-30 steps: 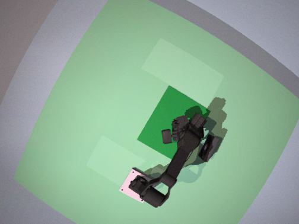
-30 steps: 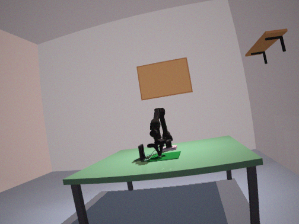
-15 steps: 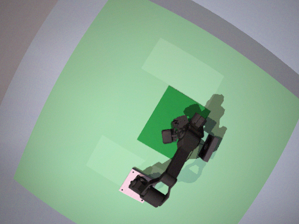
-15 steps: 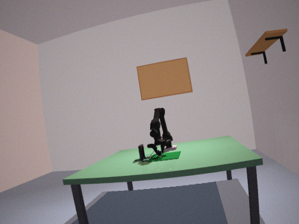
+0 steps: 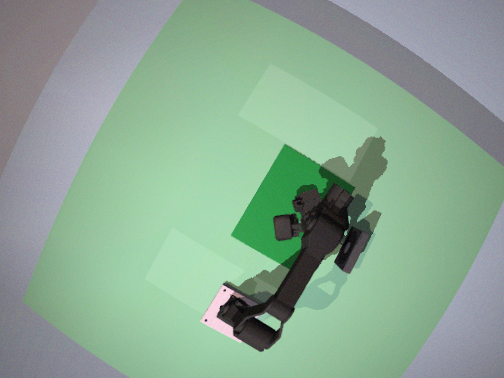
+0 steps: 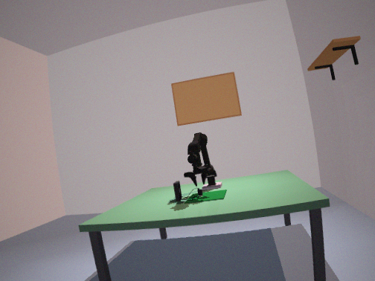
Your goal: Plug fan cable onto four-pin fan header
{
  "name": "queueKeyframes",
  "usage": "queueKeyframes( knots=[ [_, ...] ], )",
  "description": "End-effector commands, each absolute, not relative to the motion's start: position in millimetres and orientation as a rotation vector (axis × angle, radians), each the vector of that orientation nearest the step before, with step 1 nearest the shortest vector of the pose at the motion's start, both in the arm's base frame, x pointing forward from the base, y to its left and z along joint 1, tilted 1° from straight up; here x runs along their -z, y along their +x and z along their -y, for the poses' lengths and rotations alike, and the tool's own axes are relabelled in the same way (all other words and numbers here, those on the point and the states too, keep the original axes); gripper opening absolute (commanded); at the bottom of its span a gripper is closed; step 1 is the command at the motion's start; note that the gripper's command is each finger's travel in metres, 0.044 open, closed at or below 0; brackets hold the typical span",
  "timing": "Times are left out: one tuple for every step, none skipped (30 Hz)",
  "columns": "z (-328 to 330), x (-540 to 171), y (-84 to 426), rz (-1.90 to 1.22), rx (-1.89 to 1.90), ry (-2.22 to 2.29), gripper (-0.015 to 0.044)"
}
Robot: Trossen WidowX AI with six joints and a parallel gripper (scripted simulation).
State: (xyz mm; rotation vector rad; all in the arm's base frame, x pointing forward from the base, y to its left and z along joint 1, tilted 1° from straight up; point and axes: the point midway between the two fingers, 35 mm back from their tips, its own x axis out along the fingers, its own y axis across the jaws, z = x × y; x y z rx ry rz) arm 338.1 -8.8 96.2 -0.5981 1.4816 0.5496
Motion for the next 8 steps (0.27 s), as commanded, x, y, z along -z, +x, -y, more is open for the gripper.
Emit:
queueKeyframes(
  knots=[
    [-20, -100, 367, -1.469, -0.555, -0.607, 0.0260],
    [-30, -100, 375, -1.468, -0.556, -0.606, 0.0260],
    [-39, -100, 383, -1.467, -0.556, -0.606, 0.0260],
    [-49, -100, 390, -1.466, -0.556, -0.605, 0.0260],
    [-60, -99, 397, -1.465, -0.557, -0.604, 0.0260],
    [-68, -98, 402, -1.464, -0.557, -0.604, 0.0260],
    [-73, -98, 405, -1.464, -0.557, -0.604, 0.0260],
    [-75, -98, 406, -1.464, -0.557, -0.604, 0.0260]
  ],
)
